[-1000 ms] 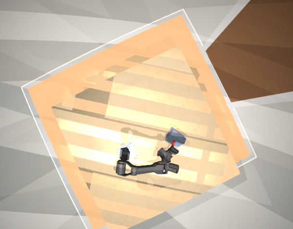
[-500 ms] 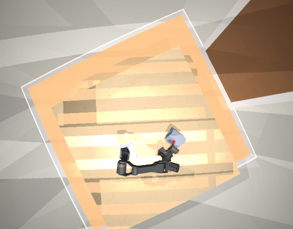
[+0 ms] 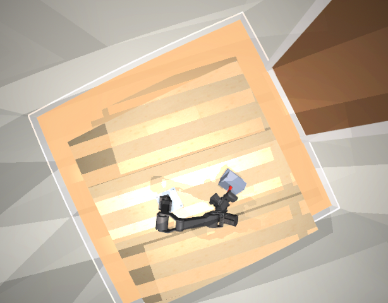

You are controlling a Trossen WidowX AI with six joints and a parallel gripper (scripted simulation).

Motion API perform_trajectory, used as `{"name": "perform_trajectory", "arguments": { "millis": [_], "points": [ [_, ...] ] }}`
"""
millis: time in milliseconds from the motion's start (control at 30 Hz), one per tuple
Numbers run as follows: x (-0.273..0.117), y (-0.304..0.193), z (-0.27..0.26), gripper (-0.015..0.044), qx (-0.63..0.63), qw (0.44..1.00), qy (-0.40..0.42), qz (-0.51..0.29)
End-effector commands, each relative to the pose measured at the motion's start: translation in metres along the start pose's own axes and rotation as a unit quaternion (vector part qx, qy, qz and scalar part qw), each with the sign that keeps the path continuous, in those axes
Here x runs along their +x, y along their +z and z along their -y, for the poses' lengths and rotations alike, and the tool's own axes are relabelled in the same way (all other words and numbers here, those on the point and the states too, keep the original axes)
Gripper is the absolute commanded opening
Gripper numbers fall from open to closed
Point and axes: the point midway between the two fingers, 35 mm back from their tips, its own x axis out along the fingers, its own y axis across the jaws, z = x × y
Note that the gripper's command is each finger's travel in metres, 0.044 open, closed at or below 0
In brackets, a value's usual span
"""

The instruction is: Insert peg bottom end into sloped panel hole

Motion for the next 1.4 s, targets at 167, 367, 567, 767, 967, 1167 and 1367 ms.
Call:
{"name": "perform_trajectory", "arguments": {
  "millis": [167, 367, 567, 767, 967, 1167, 1367],
  "points": [
    [0.006, 0.0, -0.001, 0.0, 0.002, 1.0, 0.002, -0.001],
    [0.009, 0.0, -0.001, 0.0, 0.002, 1.0, 0.002, -0.001],
    [0.011, 0.0, -0.002, 0.0, 0.002, 1.0, 0.002, -0.001],
    [0.013, 0.0, -0.003, 0.0, 0.002, 1.0, 0.002, -0.001],
    [0.012, 0.0, -0.001, 0.0, 0.0, 1.0, 0.0, 0.0],
    [0.012, 0.0, -0.001, 0.0053, 0.0, 1.0, 0.0, 0.0],
    [0.012, 0.0, -0.001, 0.021, 0.0, 1.0, 0.0, 0.0]
  ]
}}
